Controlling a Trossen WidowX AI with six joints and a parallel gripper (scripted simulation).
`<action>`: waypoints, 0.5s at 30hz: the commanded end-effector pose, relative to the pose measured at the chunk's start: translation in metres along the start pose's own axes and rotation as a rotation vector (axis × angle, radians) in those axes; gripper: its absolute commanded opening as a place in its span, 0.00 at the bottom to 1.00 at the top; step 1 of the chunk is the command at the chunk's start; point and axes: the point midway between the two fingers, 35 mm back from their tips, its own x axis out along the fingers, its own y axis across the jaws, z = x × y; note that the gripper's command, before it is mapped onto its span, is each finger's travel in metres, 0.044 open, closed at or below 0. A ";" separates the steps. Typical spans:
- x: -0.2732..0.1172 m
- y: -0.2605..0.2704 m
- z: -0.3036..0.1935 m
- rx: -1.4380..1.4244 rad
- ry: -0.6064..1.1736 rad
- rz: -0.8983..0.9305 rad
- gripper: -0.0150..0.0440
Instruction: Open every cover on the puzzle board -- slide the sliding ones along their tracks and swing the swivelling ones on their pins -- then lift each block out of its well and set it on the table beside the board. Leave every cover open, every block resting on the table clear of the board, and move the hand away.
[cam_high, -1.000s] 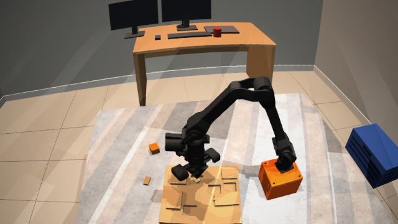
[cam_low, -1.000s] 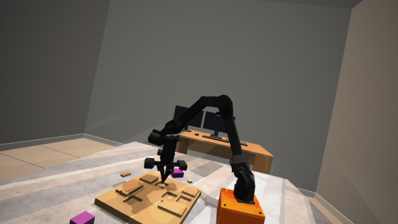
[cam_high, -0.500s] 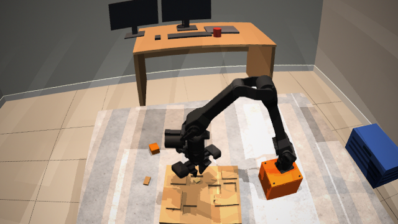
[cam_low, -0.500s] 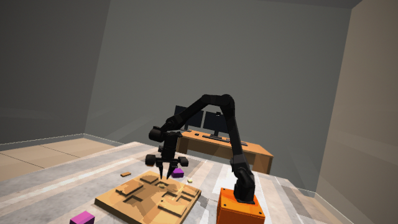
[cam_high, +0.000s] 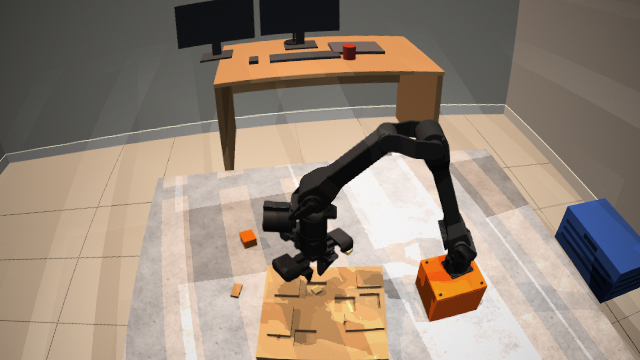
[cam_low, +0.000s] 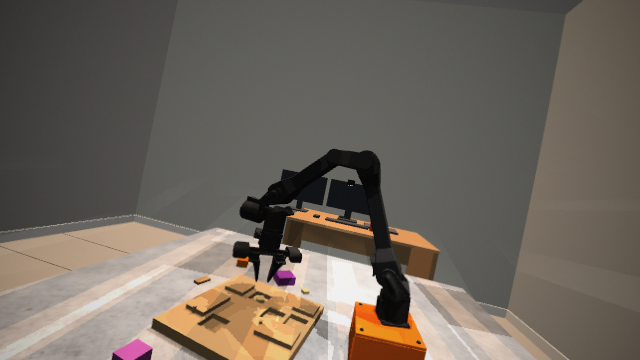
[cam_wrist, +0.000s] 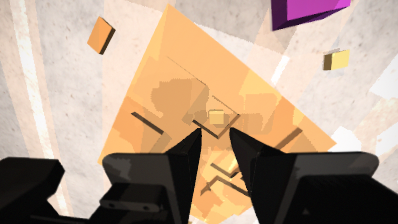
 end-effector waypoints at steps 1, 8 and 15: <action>0.016 -0.003 -0.002 0.003 0.007 -0.015 0.50; 0.019 -0.003 -0.002 0.003 0.007 -0.015 0.50; 0.019 -0.004 -0.002 0.003 0.007 -0.015 0.50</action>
